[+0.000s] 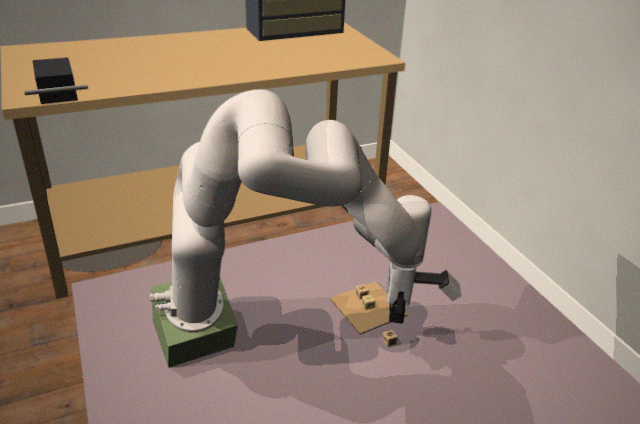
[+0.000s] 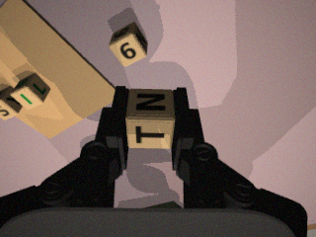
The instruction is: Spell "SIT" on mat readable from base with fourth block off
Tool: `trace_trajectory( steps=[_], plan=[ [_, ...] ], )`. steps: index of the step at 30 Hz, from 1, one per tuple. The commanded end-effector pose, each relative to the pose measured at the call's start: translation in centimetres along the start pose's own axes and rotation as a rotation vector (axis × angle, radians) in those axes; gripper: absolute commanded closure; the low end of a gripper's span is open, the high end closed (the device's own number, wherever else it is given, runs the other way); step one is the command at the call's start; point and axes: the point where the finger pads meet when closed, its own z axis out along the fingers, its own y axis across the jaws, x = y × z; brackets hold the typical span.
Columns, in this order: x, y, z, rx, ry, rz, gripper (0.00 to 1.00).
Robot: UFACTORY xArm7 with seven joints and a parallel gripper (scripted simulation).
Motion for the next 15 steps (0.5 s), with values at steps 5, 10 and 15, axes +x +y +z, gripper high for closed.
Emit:
trace_trajectory(
  steps=[5,10,15],
  plan=[
    [-0.6,-2.1,-0.1,-0.012,0.016,0.228,0.79],
    [-1.0,-3.1,-0.1,-0.012,0.017,0.339,0.79],
    [-1.4,-4.0,-0.1,-0.011,0.018,0.439,0.79]
  ],
)
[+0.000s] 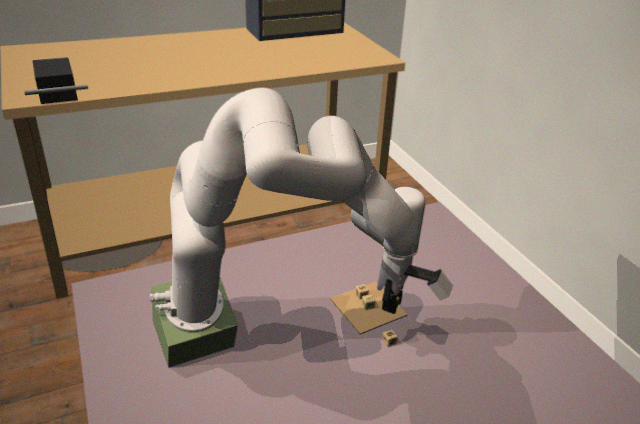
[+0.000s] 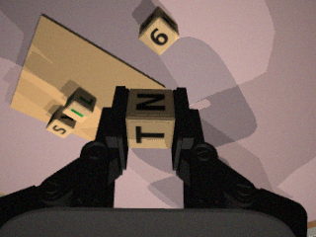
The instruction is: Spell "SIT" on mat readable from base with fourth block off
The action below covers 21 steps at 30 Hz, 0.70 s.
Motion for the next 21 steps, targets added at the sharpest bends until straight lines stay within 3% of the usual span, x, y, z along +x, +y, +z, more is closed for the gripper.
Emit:
trace_trajectory(
  steps=[1,21],
  plan=[
    [-0.8,-1.1,-0.1,-0.006,0.020,0.138,0.79],
    [-3.8,-4.0,-0.2,-0.003,0.024,0.573,0.79]
  ],
)
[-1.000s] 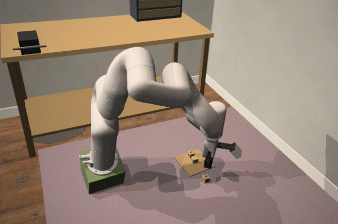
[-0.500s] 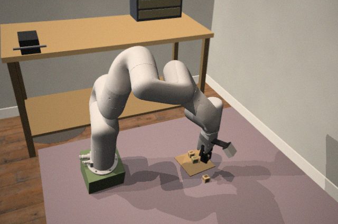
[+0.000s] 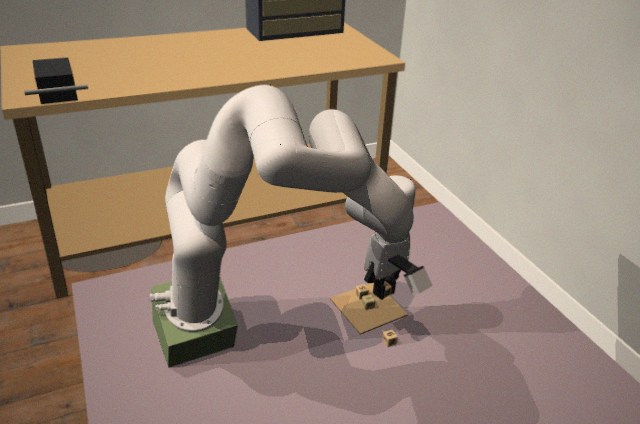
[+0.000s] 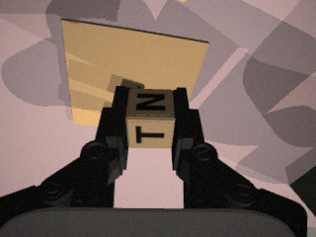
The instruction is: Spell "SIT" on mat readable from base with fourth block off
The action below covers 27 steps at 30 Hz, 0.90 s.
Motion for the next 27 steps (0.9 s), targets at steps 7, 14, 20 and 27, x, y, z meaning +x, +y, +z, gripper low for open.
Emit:
trace_trajectory(
  steps=[7,14,20,27],
  plan=[
    [-2.0,-0.7,-0.2,0.007,0.021,0.228,0.79],
    [-2.8,-0.9,-0.2,0.008,0.022,0.316,0.79],
    [-2.9,-0.9,-0.2,0.008,0.022,0.320,0.79],
    [-2.9,-0.9,-0.2,0.008,0.022,0.320,0.79]
  ],
)
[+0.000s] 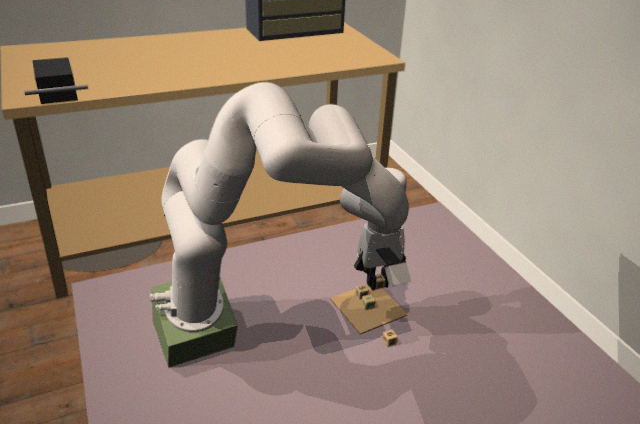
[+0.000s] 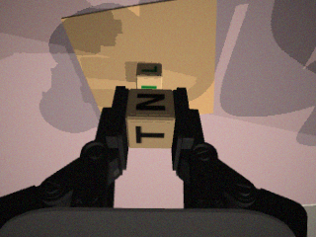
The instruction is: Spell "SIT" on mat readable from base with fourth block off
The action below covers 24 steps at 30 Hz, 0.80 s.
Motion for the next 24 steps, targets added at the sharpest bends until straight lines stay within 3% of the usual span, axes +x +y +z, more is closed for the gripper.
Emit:
trace_trajectory(
  steps=[1,14,24],
  plan=[
    [-0.1,-0.1,-0.1,0.004,0.000,0.000,0.79],
    [-0.1,-0.2,1.6,0.004,0.000,0.000,0.79],
    [-0.1,-0.2,6.3,0.004,0.000,0.000,0.79]
  ],
)
